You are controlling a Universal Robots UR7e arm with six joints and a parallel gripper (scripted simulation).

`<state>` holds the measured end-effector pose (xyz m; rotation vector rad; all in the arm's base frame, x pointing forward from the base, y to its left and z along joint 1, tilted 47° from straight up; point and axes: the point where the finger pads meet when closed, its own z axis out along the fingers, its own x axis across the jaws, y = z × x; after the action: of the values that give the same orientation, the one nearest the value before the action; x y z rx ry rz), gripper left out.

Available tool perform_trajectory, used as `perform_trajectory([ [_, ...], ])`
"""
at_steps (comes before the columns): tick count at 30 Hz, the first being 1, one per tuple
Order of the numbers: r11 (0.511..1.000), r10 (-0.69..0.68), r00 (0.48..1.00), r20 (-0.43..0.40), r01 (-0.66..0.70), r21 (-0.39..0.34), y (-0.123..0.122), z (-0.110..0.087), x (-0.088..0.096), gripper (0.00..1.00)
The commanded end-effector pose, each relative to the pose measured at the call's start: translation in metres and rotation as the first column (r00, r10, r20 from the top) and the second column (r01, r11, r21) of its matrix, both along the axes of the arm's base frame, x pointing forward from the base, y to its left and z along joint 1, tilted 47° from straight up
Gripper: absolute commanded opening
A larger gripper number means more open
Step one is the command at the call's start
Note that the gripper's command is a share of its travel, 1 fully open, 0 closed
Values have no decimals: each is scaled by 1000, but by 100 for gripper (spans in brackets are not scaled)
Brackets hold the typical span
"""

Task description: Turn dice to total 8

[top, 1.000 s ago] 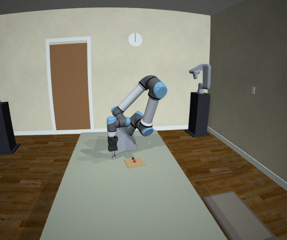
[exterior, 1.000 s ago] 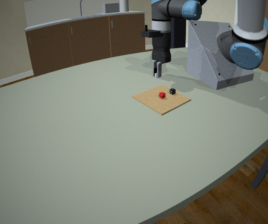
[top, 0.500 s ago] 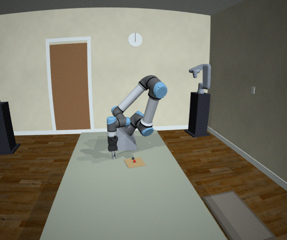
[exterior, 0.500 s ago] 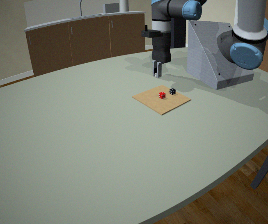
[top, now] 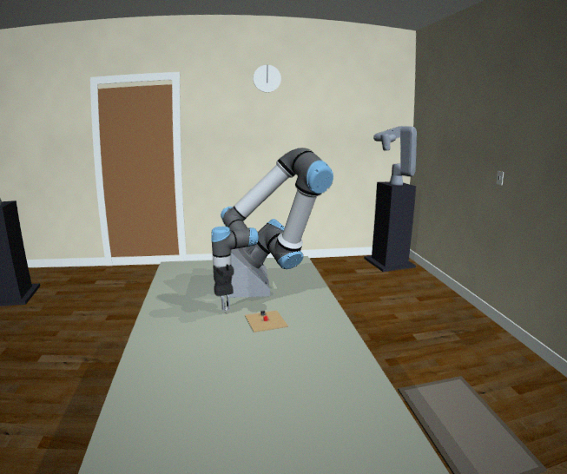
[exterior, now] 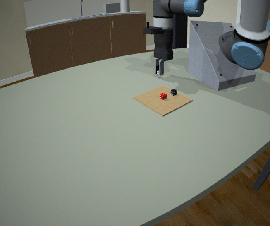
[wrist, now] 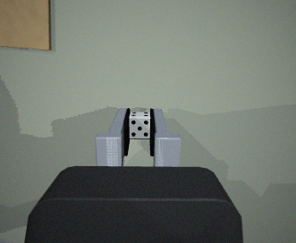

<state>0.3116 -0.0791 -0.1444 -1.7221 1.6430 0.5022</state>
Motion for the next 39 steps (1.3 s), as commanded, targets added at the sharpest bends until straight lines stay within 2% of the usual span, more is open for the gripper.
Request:
perform_trajectory([
  [1, 1000, 0, 1000, 1, 0, -4, -26, 22, -6, 34],
  [6, 1000, 0, 1000, 1, 0, -4, -45, 41, -11, 34],
  [14, 1000, 0, 1000, 1, 0, -4, -59, 55, -14, 34],
  [30, 1000, -1, 1000, 0, 1, -4, -61, 58, -13, 34],
  [34, 1000, -14, 1000, -15, 14, -7, -59, 68, 3, 34],
  [39, 999, -48, 998, -50, 47, -9, -47, 100, 49, 34],
])
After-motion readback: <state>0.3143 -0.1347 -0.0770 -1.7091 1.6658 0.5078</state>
